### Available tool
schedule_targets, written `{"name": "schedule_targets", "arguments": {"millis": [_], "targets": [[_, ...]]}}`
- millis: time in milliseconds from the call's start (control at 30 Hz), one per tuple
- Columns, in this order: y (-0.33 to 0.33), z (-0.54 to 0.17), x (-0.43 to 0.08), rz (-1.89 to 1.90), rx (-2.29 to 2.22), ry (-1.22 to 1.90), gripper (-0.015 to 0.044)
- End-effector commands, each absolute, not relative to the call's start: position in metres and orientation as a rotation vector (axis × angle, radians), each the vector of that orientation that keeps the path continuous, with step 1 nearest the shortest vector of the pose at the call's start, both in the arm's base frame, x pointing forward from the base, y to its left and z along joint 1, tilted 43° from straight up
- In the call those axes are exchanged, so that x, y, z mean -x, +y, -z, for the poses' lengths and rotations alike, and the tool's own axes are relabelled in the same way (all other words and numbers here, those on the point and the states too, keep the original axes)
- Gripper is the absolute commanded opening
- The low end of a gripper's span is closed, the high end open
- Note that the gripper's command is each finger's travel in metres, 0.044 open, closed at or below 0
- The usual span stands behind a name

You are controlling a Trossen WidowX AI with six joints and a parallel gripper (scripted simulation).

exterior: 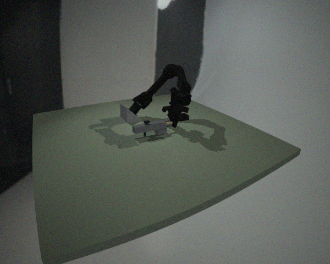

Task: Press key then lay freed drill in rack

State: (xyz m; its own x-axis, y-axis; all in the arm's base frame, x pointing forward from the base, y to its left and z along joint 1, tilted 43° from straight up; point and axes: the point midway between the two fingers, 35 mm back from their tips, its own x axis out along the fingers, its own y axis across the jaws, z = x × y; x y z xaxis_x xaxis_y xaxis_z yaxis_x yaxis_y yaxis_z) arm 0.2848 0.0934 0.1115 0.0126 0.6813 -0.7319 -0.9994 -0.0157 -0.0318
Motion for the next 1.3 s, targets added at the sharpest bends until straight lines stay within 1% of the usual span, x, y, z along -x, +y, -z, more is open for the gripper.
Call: {"name": "schedule_targets", "arguments": {"millis": [0,533,1267], "targets": [[0.093,-0.112,-0.285,-1.475,0.67,0.613,0.0026],[0.091,-0.108,-0.285,-1.468,0.673,0.606,0.044],[0.087,-0.101,-0.286,-1.468,0.673,0.606,0.044]]}}
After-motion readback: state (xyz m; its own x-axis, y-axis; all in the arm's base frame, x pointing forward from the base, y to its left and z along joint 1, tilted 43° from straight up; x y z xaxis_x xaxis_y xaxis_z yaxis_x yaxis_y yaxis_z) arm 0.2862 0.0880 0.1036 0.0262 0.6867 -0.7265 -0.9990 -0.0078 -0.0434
